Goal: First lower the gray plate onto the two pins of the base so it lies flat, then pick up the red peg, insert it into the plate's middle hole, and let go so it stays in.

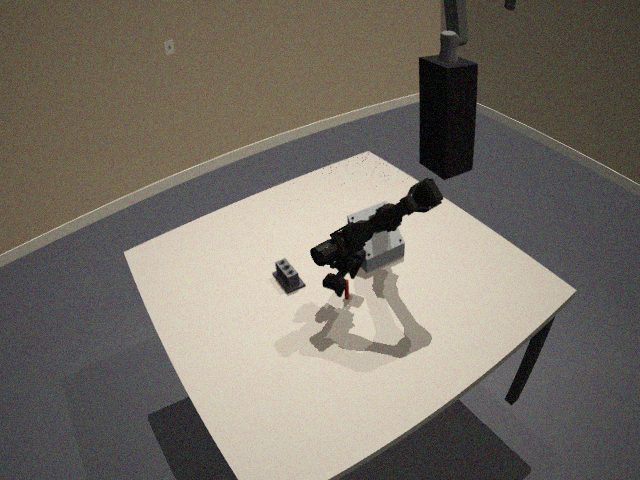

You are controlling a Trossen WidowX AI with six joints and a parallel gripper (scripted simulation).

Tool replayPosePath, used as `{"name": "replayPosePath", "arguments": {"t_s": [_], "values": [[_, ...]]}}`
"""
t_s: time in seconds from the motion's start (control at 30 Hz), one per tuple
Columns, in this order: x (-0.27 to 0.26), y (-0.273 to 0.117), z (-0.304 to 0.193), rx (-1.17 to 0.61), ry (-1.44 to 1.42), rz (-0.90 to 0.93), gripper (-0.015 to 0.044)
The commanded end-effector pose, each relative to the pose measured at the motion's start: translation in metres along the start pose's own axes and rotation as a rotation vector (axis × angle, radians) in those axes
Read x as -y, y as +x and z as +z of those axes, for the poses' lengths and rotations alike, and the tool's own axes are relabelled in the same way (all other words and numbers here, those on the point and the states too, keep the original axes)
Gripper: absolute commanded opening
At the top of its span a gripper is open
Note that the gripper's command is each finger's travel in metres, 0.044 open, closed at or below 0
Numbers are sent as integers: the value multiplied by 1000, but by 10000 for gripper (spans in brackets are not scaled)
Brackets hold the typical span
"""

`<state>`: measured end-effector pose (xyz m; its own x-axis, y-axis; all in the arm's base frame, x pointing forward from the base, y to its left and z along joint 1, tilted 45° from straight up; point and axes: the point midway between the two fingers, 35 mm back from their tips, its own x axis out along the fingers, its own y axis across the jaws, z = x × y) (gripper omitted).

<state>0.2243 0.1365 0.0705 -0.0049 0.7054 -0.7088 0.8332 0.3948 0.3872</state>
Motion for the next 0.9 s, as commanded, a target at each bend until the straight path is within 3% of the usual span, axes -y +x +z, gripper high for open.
{"name": "replayPosePath", "arguments": {"t_s": [0.0,0.13,0.7,0.87], "values": [[3,9,1,-3,12,-7,440],[3,13,0,-3,13,-6,440],[3,13,0,-3,13,-6,0],[3,13,0,-3,13,-6,0]]}}
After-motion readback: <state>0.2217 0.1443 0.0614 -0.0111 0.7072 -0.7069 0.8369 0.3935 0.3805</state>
